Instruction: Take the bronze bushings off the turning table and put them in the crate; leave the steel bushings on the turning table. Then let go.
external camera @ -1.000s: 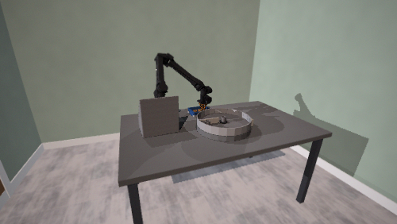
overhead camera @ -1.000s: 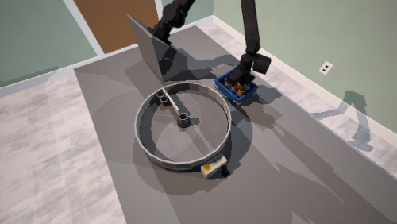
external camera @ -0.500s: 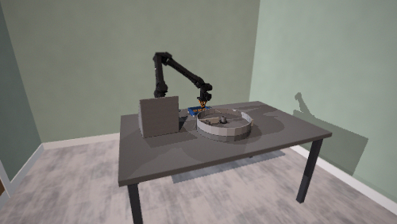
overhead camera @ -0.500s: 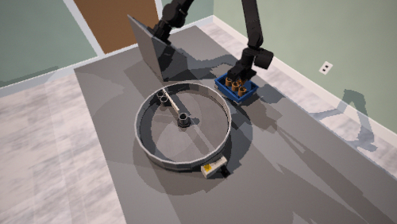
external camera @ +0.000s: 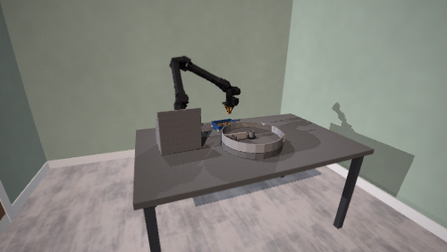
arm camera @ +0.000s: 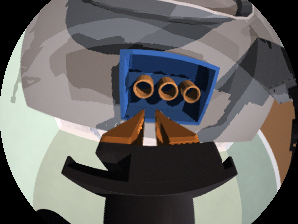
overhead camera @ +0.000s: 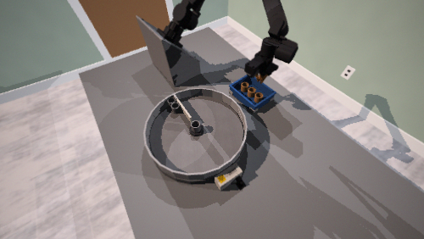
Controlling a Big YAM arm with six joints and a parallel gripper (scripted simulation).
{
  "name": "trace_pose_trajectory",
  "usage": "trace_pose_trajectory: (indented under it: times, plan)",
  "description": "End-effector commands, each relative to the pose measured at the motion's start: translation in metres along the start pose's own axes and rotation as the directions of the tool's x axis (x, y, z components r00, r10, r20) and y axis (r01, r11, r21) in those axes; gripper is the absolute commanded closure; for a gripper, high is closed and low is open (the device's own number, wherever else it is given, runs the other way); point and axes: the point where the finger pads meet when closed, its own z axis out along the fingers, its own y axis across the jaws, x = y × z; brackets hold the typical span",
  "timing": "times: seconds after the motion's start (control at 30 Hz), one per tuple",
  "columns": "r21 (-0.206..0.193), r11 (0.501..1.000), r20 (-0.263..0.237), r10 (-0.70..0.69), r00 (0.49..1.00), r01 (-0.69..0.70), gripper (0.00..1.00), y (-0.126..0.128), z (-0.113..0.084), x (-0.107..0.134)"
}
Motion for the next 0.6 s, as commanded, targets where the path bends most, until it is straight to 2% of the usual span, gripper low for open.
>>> trace_pose_trajectory:
  times: [0.0, 0.07, 0.1, 0.2, 0.27, 0.57]
  plan:
    - [-0.037, 0.999, 0.0, -0.032, 0.999, 0.032, 0.86, 0.013, -0.024, 0.002]
    - [-0.037, 0.999, 0.0, -0.032, 0.999, 0.032, 0.86, 0.013, -0.024, 0.002]
    - [0.007, 1.0, 0.0, -0.018, 1.0, 0.018, 0.86, 0.002, -0.007, -0.003]
    - [-0.026, 0.999, 0.001, -0.031, 1.0, 0.031, 0.86, 0.01, -0.022, 0.002]
    - [-0.035, 0.999, 0.0, -0.04, 0.999, 0.04, 0.86, 0.012, -0.024, 0.003]
    - [-0.034, 0.999, 0.0, -0.036, 0.999, 0.036, 0.86, 0.012, -0.024, 0.003]
